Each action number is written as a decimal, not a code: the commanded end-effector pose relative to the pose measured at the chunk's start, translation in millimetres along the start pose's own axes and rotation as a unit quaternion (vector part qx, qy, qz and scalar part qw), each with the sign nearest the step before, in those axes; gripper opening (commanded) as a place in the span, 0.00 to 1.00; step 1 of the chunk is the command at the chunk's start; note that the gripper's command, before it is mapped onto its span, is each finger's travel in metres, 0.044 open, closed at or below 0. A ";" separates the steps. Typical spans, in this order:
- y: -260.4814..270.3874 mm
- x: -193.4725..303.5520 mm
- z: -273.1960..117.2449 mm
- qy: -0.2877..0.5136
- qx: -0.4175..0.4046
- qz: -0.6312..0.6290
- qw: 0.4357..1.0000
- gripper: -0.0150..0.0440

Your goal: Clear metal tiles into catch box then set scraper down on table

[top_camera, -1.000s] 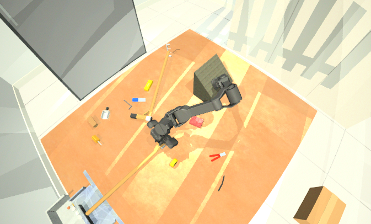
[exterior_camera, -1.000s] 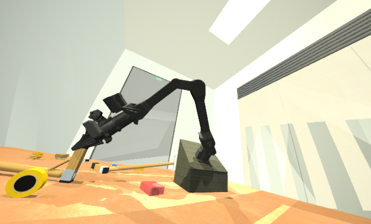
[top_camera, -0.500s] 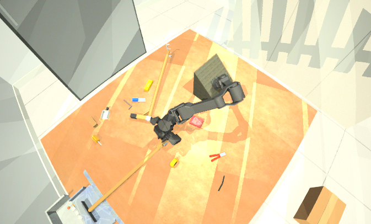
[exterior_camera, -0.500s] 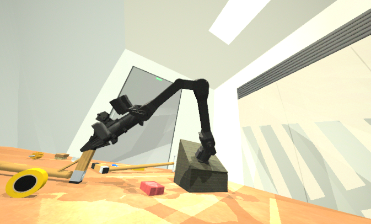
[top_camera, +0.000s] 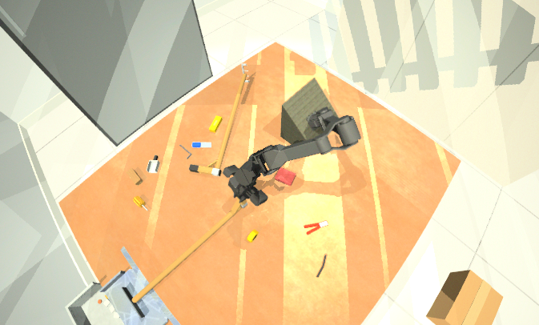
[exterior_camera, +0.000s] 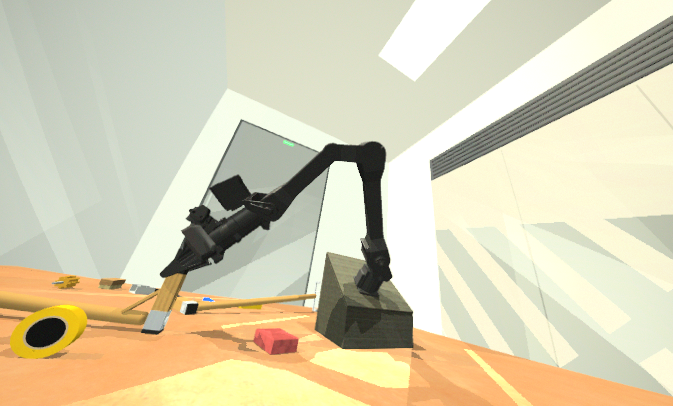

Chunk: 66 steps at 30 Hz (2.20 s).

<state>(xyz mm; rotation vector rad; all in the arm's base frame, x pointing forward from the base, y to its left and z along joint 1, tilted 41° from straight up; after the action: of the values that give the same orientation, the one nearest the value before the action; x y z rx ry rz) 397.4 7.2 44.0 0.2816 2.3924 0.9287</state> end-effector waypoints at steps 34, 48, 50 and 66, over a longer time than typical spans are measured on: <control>3.5 39.1 -39.1 -0.013 -0.003 -0.006 1.000 0.25; 4.0 57.9 -51.3 -0.013 -0.002 -0.005 1.000 0.25; 4.2 60.7 -53.0 -0.013 -0.002 -0.005 1.000 0.25; 5.2 83.3 -66.5 -0.014 -0.002 -0.004 1.000 0.25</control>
<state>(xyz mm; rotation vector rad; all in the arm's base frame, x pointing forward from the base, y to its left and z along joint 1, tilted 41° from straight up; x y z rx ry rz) 293.5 7.0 47.5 0.2932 2.3882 0.9291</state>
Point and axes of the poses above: the point midway between the two fingers, 35 mm back from their tips, its own z axis out along the fingers, its own y axis across the jaws, x = y × z, the point moved 8 cm from there along -z, back along the fingers, and after that the axes turned 3 degrees about z, right-handed, at the moved point
